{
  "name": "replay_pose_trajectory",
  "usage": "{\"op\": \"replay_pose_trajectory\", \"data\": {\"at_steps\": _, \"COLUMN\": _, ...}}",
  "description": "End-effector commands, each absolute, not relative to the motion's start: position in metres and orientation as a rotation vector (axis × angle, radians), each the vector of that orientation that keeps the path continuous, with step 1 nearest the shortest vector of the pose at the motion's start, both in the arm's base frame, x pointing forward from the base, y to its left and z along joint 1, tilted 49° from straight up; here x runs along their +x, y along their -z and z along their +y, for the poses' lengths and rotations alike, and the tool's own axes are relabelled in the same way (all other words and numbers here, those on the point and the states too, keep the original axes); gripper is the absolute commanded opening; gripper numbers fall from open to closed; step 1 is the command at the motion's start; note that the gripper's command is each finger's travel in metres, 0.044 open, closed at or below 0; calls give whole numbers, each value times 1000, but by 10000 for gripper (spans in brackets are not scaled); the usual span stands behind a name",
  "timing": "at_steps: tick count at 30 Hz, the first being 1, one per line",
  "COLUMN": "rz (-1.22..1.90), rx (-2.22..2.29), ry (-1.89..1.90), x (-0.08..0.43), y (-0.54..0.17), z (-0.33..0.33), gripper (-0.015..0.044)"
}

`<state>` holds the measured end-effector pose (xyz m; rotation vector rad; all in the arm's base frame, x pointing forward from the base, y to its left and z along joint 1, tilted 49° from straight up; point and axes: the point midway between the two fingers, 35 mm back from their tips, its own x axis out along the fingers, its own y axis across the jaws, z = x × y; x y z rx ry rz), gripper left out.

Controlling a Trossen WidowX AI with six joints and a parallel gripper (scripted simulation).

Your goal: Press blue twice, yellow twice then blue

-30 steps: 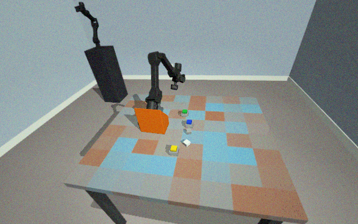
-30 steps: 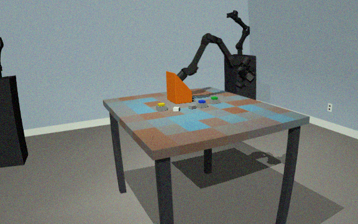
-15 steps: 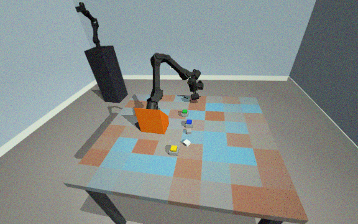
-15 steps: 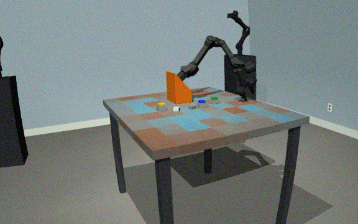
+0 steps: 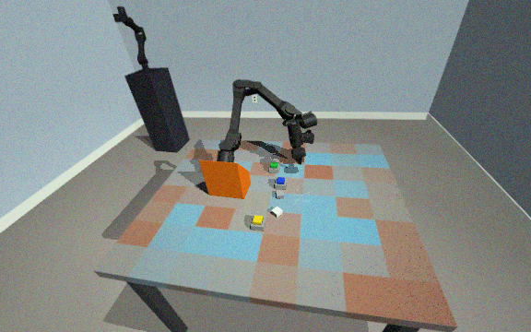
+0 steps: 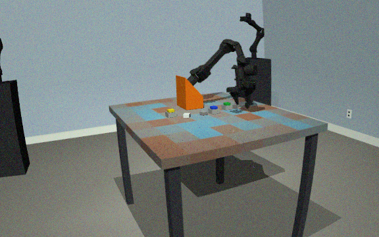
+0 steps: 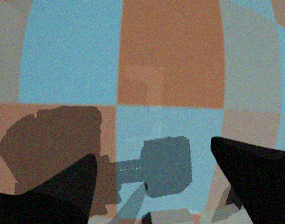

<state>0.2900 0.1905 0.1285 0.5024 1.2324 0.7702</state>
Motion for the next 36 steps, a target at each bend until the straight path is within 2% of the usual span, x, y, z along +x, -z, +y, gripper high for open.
{"op": "replay_pose_trajectory", "data": {"at_steps": 1, "rz": 1287, "rx": 481, "ry": -727, "x": 289, "y": -106, "z": 153, "gripper": 400}}
{"op": "replay_pose_trajectory", "data": {"at_steps": 12, "rz": 1424, "rx": 522, "ry": -694, "x": 256, "y": -66, "z": 57, "gripper": 400}}
{"op": "replay_pose_trajectory", "data": {"at_steps": 19, "rz": 1448, "rx": 587, "ry": -723, "x": 235, "y": -61, "z": 29, "gripper": 400}}
{"op": "replay_pose_trajectory", "data": {"at_steps": 25, "rz": 1447, "rx": 588, "ry": -725, "x": 234, "y": -22, "z": 74, "gripper": 242}}
{"op": "replay_pose_trajectory", "data": {"at_steps": 33, "rz": 1447, "rx": 589, "ry": -726, "x": 234, "y": -20, "z": 76, "gripper": 32}}
{"op": "replay_pose_trajectory", "data": {"at_steps": 36, "rz": 1447, "rx": 589, "ry": -726, "x": 234, "y": -20, "z": 76, "gripper": 20}}
